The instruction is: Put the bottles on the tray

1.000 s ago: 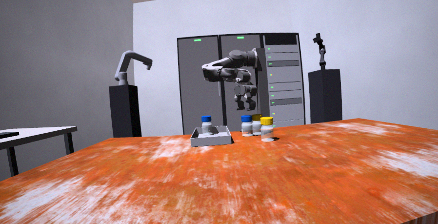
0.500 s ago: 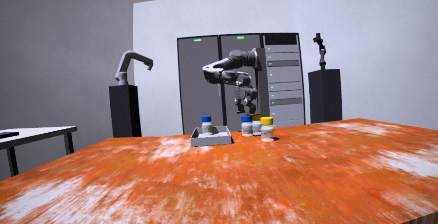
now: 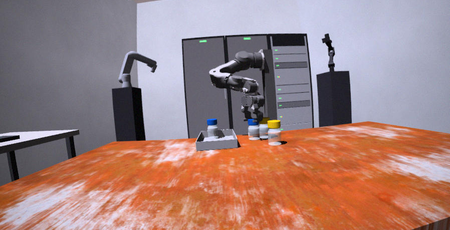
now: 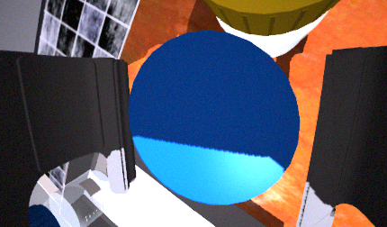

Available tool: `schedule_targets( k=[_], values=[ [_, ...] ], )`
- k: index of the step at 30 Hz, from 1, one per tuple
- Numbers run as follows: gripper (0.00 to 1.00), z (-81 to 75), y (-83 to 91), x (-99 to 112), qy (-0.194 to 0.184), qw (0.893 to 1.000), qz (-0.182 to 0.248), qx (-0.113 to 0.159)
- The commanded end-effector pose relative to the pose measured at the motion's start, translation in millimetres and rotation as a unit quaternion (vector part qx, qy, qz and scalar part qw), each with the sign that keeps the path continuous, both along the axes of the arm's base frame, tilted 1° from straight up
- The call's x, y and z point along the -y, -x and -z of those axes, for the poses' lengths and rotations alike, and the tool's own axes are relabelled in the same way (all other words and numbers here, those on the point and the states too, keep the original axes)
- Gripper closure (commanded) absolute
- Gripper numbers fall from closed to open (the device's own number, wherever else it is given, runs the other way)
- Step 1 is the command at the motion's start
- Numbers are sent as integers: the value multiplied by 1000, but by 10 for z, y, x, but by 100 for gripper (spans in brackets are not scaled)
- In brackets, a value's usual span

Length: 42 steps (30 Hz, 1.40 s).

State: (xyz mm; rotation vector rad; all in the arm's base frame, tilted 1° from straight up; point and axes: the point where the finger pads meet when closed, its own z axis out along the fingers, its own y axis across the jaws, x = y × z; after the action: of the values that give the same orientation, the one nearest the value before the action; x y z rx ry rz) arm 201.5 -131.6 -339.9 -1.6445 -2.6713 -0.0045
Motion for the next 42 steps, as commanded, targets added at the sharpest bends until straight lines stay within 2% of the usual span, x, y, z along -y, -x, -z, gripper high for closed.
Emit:
schedule_targets(
  k=[1,24,25,42],
  values=[
    [58,18,-5,-12,-2,1000,-5,4],
    [58,84,-3,-18,-3,1000,-6,4],
    [100,70,-11,-11,-2,1000,-4,5],
    [100,69,-9,-11,-2,1000,-4,4]
  ],
)
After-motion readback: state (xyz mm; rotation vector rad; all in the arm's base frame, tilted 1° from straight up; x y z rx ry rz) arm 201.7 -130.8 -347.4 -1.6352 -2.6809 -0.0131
